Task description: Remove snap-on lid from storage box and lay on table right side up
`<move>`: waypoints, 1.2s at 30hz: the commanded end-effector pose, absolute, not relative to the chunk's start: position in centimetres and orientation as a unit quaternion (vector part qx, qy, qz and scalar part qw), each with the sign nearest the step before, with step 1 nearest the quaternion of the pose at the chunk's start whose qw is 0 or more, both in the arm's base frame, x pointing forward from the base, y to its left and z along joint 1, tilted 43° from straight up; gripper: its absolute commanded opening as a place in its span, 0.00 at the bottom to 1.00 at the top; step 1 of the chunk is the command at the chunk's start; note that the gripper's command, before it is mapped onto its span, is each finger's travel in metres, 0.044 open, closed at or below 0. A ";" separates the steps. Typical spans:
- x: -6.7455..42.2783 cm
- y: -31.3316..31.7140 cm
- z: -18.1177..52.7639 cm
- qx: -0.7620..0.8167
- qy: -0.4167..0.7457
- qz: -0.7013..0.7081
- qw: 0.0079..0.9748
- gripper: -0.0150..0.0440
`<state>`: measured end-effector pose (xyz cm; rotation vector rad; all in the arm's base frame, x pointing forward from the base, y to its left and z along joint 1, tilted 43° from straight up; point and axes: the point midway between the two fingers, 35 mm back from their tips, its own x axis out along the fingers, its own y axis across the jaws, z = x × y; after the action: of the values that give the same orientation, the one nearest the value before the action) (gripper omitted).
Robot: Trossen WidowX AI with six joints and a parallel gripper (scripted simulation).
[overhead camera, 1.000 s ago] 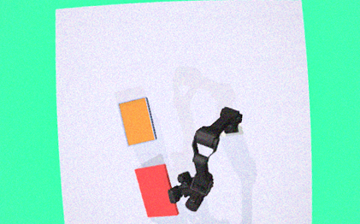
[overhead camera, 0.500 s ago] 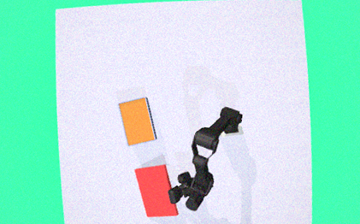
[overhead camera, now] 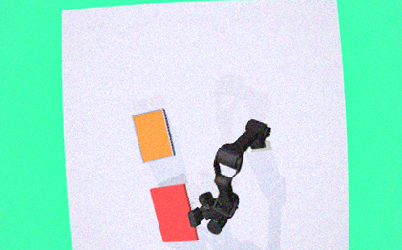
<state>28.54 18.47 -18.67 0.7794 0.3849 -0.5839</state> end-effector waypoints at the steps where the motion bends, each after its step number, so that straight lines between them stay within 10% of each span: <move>1: 28.5 17.2 -19.5 0.365 0.187 -0.291 0.864 0.25; 17: 28.5 16.3 -20.4 0.364 0.187 -0.291 0.865 0.25; 36: 27.3 17.1 -19.6 0.365 0.187 -0.291 0.864 1.00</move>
<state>28.01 17.19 -19.68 0.7645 0.3916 -0.6111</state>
